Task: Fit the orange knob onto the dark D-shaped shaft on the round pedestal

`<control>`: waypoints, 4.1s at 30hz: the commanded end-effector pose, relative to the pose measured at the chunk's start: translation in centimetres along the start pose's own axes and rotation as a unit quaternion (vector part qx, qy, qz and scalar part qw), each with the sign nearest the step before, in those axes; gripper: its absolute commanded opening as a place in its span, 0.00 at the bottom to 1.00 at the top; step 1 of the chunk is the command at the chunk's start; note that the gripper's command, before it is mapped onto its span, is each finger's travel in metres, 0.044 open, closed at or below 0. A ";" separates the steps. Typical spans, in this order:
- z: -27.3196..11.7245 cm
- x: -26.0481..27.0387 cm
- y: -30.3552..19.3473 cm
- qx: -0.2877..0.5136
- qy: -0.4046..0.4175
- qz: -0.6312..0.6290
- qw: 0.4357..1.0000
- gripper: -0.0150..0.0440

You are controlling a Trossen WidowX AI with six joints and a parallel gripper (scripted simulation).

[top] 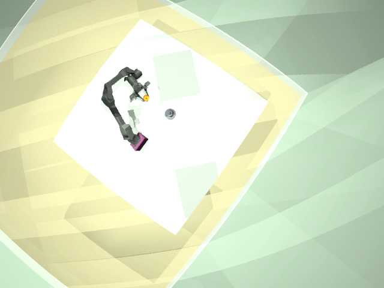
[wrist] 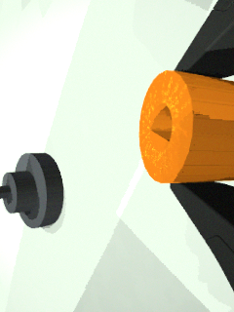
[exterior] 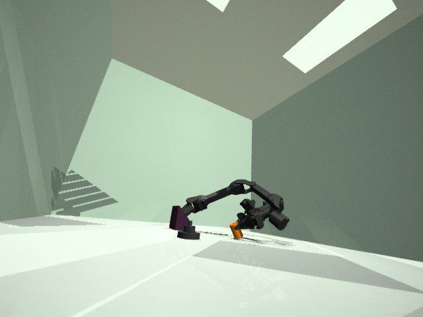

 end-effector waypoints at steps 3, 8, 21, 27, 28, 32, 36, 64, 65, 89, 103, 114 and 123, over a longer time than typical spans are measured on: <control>-0.5 -0.1 -0.1 0.002 0.008 0.002 1.000 0.56; -0.8 -0.2 -0.2 0.004 0.013 0.002 1.000 0.56; -0.5 -0.2 -0.2 0.004 0.009 -0.001 1.000 0.69; -0.5 -0.2 -0.2 0.004 0.009 -0.001 1.000 0.69; -0.5 -0.2 -0.2 0.004 0.009 -0.001 1.000 0.69; -0.5 -0.2 -0.2 0.004 0.009 -0.001 1.000 0.69; -0.5 -0.2 -0.2 0.004 0.009 -0.001 1.000 0.69; -4.2 -2.7 7.2 0.022 0.074 -0.001 0.997 1.00; -4.1 -2.7 7.4 0.030 0.070 -0.001 0.997 1.00; -0.6 -2.1 15.8 0.501 0.068 0.006 0.863 1.00; -0.6 -2.1 15.9 0.377 0.338 -0.479 0.717 1.00; -0.6 -2.1 15.8 0.256 0.436 -0.675 0.537 1.00; -0.6 -2.1 15.8 0.256 0.436 -0.675 0.537 1.00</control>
Point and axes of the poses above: the point midway between the two fingers, 35 mm back from their tips, its own z axis out along the fingers, its own x axis across the jaws, y = z × x, the point moved 9 cm from there along -z, back along the fingers, and after that the axes turned 8 degrees about -z, right-handed, at the moved point
